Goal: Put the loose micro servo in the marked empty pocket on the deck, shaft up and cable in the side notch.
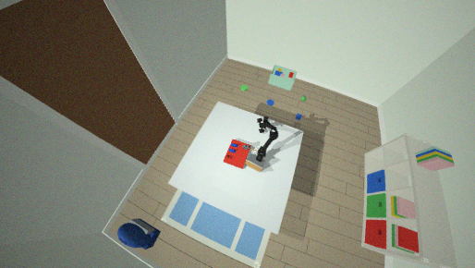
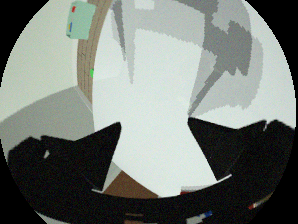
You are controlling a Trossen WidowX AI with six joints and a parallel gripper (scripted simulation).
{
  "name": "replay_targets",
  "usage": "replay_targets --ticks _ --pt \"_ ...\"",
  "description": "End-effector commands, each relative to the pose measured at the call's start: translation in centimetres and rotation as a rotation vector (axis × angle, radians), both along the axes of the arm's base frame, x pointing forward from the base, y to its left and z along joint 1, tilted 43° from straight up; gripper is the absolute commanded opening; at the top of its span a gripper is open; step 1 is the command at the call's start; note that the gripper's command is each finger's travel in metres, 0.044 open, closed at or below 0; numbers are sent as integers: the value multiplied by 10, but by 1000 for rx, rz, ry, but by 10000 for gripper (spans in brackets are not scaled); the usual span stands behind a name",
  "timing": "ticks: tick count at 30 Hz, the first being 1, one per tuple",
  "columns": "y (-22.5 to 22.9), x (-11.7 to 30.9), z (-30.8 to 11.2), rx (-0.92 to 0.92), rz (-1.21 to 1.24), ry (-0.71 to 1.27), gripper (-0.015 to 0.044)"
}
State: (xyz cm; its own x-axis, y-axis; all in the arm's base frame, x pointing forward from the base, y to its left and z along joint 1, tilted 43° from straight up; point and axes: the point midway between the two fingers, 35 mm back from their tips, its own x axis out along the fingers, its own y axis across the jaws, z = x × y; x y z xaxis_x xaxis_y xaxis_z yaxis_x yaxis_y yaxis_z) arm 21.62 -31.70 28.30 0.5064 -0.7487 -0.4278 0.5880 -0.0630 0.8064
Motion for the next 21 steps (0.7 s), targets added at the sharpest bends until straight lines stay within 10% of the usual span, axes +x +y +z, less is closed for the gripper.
replay_targets --ticks 1,21 --pt "13 12 -17 29 47 67 440" --pt "107 65 -89 98 388 482 440"
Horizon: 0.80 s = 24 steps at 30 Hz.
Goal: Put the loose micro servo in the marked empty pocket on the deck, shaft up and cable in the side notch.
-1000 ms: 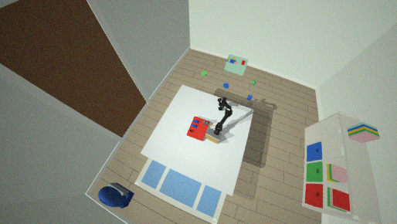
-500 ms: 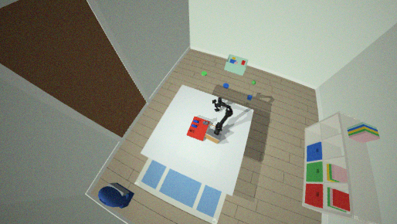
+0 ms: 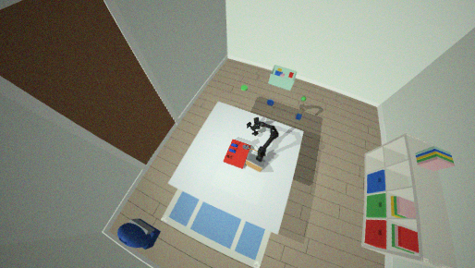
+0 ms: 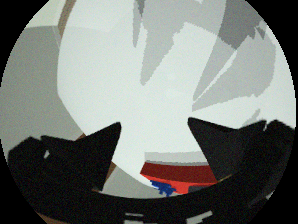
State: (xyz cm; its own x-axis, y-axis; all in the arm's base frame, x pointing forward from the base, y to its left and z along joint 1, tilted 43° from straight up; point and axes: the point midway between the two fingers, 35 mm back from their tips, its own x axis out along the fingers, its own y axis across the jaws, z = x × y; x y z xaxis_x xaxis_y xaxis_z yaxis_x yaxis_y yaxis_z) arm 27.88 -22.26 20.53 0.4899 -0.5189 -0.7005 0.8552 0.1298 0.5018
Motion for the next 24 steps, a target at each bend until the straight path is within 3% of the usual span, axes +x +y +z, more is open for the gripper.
replay_targets --ticks 1,24 --pt "18 4 -15 4 65 86 440" --pt "130 -2 -71 -70 538 577 440"
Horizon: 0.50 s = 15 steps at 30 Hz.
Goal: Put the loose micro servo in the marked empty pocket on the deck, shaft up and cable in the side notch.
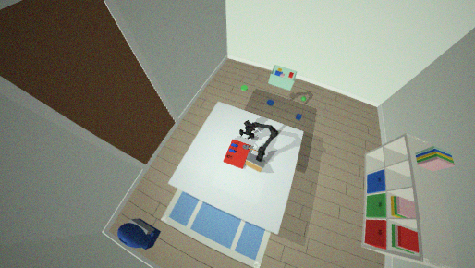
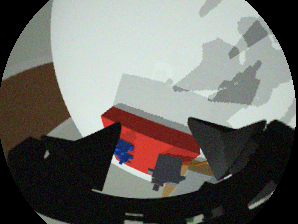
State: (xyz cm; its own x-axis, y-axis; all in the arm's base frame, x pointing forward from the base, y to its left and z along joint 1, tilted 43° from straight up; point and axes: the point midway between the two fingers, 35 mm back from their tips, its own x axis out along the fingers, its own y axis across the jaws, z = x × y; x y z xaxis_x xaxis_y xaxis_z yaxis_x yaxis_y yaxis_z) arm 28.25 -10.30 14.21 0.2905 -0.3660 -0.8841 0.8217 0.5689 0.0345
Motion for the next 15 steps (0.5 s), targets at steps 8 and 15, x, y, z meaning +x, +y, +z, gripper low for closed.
replay_targets --ticks 8,15 --pt "42 -19 -19 -74 241 227 440" --pt "66 -33 -27 -136 408 368 440"
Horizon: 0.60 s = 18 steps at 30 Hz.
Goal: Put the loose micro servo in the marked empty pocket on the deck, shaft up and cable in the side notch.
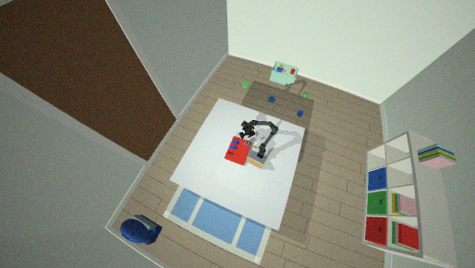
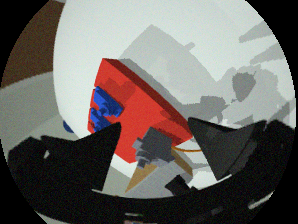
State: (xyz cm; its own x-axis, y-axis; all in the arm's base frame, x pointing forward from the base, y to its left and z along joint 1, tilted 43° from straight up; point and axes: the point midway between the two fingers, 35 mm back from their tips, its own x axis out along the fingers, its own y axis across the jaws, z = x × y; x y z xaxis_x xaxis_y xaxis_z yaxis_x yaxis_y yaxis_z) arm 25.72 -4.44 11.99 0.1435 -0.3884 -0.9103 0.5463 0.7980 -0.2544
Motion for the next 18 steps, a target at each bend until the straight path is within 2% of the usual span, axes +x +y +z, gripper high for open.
replay_targets --ticks 1,18 --pt "10 -10 -5 -39 87 80 440" --pt "51 -46 -9 -237 511 397 440"
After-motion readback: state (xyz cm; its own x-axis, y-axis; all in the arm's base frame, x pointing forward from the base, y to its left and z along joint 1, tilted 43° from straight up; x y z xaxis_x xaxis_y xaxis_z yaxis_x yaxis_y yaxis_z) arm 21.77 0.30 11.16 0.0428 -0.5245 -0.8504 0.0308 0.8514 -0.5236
